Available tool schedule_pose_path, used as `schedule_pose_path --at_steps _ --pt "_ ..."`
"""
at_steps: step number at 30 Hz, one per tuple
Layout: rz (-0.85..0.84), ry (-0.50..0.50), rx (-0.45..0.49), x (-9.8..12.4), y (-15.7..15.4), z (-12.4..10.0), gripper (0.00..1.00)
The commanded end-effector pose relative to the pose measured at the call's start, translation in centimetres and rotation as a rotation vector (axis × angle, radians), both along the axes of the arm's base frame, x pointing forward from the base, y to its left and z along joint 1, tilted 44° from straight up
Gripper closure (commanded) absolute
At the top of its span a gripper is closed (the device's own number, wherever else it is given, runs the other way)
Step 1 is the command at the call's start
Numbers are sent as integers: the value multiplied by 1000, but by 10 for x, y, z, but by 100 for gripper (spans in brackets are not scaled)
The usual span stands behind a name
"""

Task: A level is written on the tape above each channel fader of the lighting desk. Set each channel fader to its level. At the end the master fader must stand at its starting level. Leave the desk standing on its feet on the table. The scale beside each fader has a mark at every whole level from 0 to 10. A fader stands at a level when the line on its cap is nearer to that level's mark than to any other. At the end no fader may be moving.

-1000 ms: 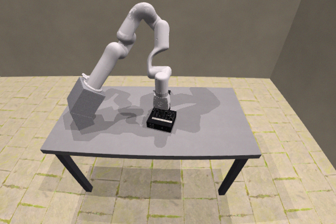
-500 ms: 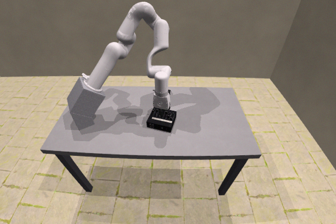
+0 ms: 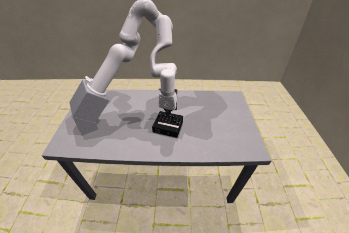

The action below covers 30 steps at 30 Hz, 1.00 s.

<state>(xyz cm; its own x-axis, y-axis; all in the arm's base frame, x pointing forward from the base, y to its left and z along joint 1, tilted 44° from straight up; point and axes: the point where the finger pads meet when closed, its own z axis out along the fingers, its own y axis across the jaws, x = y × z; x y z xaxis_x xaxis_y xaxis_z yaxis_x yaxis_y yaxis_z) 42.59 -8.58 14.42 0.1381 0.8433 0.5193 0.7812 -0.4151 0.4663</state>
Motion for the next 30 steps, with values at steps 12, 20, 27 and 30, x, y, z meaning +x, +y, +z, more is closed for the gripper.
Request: schedule_pose_path --at_steps 12,20,27,30 --pt "0 -1 0 -2 -2 3 100" --pt "0 -1 0 -7 -5 10 0" --pt "0 -1 0 -18 -11 23 0" --pt "0 -1 0 -27 -16 33 0"
